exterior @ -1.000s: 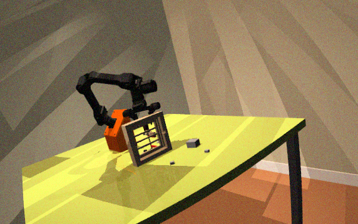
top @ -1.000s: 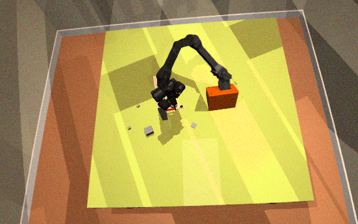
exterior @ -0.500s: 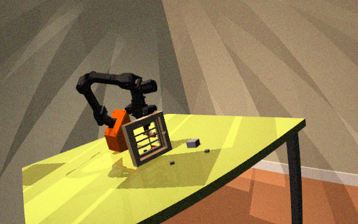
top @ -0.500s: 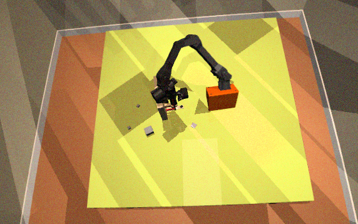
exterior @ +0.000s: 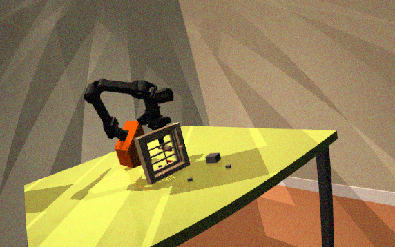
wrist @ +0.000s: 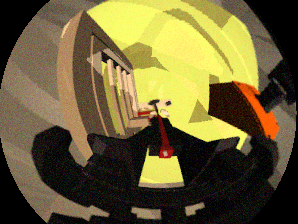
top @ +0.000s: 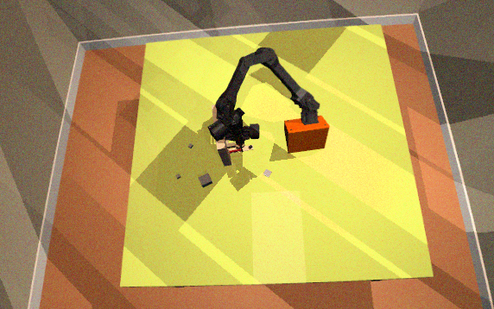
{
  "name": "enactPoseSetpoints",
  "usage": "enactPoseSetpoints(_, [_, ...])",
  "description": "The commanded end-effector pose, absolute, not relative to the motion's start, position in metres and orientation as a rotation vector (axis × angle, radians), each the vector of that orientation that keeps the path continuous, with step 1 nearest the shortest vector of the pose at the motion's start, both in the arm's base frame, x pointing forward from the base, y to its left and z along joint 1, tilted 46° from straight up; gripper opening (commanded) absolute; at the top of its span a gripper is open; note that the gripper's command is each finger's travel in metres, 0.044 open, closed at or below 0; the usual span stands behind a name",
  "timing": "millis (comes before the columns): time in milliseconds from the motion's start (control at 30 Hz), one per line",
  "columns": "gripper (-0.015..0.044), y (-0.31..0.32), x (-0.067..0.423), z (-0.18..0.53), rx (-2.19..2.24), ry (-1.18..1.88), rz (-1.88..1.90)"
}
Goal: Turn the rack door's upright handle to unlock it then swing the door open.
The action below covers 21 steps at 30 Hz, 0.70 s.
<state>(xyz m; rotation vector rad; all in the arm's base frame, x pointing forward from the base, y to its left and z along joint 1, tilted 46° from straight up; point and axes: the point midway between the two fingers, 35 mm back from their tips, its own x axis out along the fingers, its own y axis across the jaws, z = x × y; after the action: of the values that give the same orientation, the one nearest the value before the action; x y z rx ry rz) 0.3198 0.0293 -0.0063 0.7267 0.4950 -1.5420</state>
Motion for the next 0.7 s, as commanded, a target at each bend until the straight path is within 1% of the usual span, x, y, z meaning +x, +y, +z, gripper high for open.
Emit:
enactPoseSetpoints(0, [0.009, 0.0286, 0.3197, -0.006, 0.727, 0.489, -1.543])
enactPoseSetpoints(367, [0.0016, 0.0286, 0.3197, -0.006, 0.727, 0.489, -1.543])
enactPoseSetpoints(667, [0.0014, 0.0275, 0.3163, -0.0048, 0.654, 0.557, -1.51])
